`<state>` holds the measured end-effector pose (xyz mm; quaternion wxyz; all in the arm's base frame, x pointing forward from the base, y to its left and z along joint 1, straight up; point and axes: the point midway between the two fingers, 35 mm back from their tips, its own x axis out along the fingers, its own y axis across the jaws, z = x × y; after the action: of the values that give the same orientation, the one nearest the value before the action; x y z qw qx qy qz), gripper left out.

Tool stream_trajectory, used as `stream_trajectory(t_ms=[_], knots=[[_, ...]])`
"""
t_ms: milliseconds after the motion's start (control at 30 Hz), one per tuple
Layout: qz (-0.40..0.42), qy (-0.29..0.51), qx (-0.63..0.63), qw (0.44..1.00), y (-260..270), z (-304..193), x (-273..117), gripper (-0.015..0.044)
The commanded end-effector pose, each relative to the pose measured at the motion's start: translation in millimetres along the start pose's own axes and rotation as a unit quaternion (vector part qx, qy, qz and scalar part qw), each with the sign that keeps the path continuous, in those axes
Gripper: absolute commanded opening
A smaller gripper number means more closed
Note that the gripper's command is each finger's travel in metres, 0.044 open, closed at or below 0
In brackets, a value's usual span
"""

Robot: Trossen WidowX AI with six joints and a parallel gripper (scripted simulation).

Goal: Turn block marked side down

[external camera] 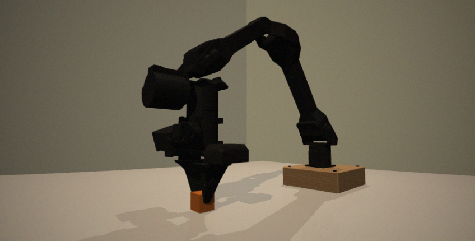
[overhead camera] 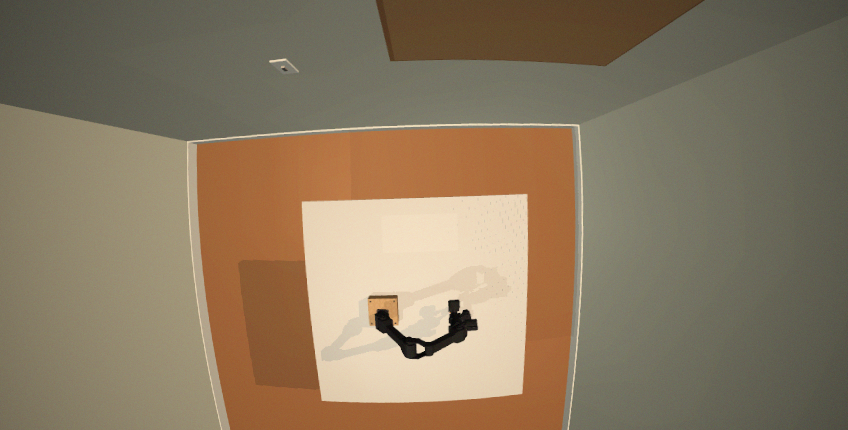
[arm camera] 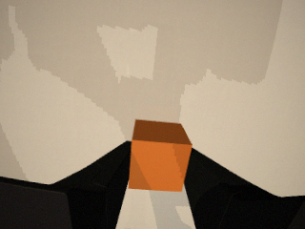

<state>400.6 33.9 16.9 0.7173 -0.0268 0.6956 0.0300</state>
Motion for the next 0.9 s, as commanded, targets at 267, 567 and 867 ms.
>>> stream_trajectory(t_ms=[267,567,867], knots=[[0.001,-0.022,0.000,1.000,0.4,2.8,-23.2,0.0000],[0.001,-0.085,0.000,0.996,0.5,5.3,-17.4,0.0000],[0.001,-0.148,0.000,0.989,0.5,5.1,-14.2,0.0000]])
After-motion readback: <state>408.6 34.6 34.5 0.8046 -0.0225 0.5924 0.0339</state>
